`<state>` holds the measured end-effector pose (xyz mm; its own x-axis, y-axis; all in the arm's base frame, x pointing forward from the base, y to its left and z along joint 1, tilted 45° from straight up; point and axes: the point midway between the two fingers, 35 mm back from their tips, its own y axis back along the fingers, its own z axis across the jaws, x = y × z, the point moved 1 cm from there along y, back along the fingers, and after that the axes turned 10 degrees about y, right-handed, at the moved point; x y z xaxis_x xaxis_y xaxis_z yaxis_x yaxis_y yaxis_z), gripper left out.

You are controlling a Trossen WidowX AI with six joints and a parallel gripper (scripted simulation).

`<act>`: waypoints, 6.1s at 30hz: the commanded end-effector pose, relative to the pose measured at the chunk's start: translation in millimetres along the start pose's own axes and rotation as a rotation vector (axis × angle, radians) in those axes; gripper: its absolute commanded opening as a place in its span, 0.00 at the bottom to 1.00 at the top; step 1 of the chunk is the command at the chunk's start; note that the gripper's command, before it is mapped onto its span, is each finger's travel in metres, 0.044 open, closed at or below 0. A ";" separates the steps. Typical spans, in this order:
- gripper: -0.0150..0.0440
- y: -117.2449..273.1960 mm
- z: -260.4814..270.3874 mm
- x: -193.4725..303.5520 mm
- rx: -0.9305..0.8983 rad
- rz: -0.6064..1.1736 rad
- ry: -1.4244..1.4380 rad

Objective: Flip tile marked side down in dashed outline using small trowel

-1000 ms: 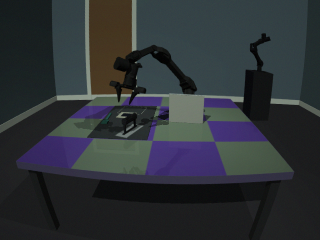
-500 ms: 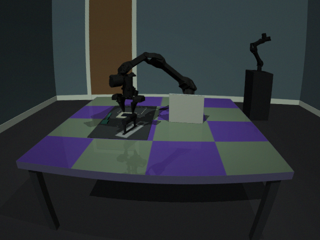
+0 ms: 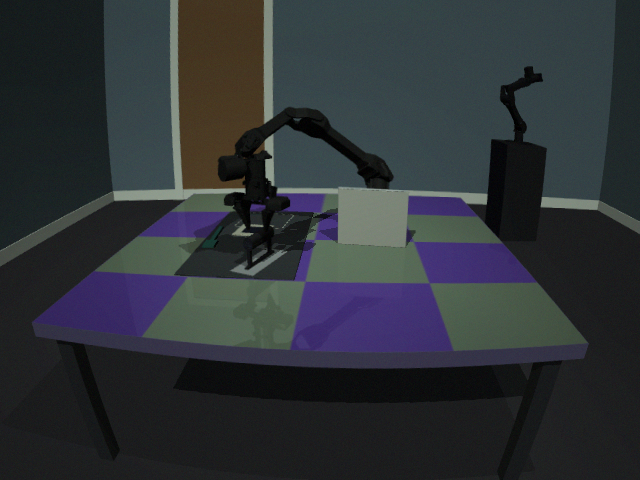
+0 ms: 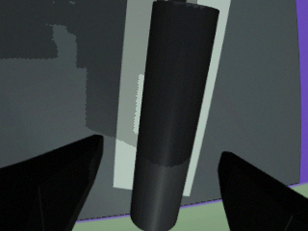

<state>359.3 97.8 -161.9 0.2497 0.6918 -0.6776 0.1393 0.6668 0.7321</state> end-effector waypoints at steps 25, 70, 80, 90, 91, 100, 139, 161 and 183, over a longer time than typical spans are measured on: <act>0.48 -29.6 0.6 -0.8 -0.003 -0.007 0.005; 0.47 -29.6 0.6 -0.8 0.000 -0.008 0.738; 0.70 -29.6 0.6 -0.8 0.000 -0.008 0.743; 0.71 -29.6 0.6 -0.8 0.000 -0.008 0.743; 0.71 -29.6 0.6 -0.8 0.000 -0.008 0.743; 0.71 -27.0 0.6 -0.7 0.000 -0.008 0.743; 0.76 9.9 4.5 14.5 -0.205 0.037 1.296; 0.76 -1.4 -1.1 28.2 -0.490 -0.082 1.936; 0.76 -4.1 -11.4 19.5 -0.738 -0.444 2.509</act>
<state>355.6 112.4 -180.0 -0.6724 -0.7395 0.0297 -0.3833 0.3823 0.8408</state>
